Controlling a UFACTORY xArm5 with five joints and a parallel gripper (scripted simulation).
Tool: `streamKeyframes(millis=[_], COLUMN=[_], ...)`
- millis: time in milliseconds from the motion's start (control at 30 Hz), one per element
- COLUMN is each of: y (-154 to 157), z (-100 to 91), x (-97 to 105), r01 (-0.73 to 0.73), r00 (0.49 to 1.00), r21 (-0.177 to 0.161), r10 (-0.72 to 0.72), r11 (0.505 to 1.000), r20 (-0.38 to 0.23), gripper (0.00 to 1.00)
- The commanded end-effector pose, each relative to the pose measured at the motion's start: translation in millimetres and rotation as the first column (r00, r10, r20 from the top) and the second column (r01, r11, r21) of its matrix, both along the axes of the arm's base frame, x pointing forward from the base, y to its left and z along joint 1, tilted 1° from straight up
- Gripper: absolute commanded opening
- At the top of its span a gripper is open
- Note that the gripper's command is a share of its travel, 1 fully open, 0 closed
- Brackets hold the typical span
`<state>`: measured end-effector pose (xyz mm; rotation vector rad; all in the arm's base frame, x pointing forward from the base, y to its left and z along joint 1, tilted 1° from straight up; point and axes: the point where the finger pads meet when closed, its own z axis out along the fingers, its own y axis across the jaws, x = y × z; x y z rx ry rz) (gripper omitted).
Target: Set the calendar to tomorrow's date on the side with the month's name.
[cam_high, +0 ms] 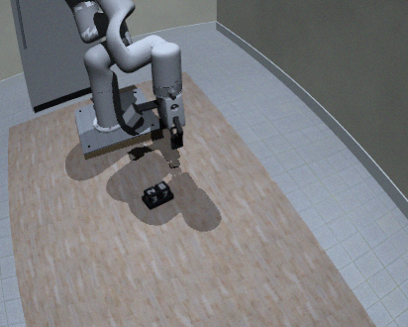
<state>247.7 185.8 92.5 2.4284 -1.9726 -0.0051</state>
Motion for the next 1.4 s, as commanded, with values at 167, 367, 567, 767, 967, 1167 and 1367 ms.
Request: streamKeyframes(millis=[167,367,567,767,967,1167,1367], y=[3,4,4,4,4,4,4], z=[-15.5,-41.6,-56.4,-57.4,-66.2,-83.0,-86.9], x=[-3,-4,-4,-4,-4,-3,-3], r01=[0.010,0.010,0.010,0.010,0.010,0.010,0.010], r00=[1.000,1.000,1.000,1.000,1.000,1.000,1.000], r21=[0.003,0.002,0.002,0.002,0.002,0.002,0.002], r10=[-0.010,-0.010,-0.010,-0.010,-0.010,-0.010,-0.010], r11=[1.000,1.000,1.000,1.000,1.000,1.000,1.000], r20=[0.004,0.004,0.004,0.004,0.004,0.004,0.004], gripper=[1.00,1.00,1.00,1.00,1.00,1.00,1.00])
